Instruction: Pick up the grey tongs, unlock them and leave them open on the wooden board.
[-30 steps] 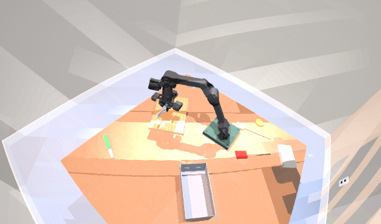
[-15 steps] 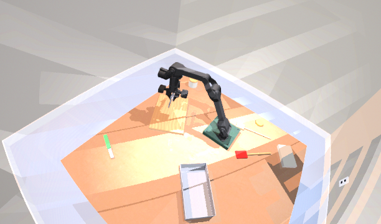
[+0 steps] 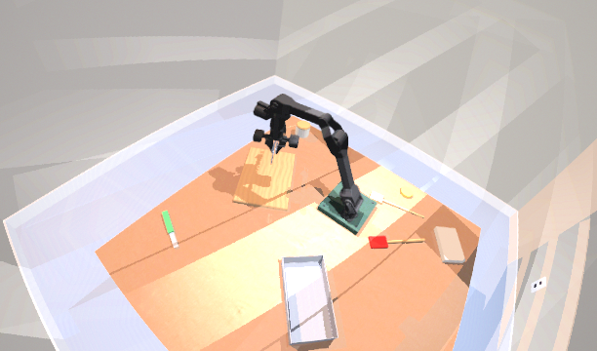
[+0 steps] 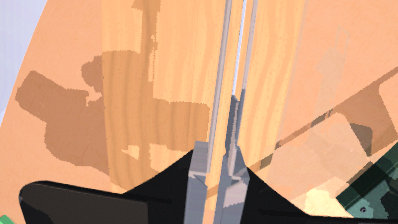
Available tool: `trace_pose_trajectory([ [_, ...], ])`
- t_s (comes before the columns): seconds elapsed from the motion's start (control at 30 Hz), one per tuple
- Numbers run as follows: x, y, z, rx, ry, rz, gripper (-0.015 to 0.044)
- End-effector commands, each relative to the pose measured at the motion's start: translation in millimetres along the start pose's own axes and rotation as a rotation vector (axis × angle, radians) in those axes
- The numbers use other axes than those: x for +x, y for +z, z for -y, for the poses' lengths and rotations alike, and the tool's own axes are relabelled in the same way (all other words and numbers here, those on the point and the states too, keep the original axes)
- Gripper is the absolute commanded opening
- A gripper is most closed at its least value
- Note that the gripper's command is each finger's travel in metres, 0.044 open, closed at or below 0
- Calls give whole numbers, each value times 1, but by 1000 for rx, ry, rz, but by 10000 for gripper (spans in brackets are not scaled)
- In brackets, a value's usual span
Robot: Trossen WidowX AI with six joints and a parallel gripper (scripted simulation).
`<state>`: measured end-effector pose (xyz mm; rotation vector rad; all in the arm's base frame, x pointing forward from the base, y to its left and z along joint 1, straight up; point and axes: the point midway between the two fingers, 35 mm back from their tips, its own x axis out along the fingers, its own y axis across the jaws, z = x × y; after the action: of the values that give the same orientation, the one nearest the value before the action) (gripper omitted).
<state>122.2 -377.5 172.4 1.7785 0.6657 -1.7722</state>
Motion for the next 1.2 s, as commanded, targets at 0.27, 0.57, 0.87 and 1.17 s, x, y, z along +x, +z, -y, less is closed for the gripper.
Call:
trace_pose_trajectory([
  [0.27, 20, 1, 1, -1, -93, 257, -150],
  [0.57, 31, -2, 1, 1, -134, 549, -150],
  [0.87, 31, -11, 0, 1, -110, 852, -150],
  [1.17, 21, -28, 0, -2, -16, 1158, -150],
])
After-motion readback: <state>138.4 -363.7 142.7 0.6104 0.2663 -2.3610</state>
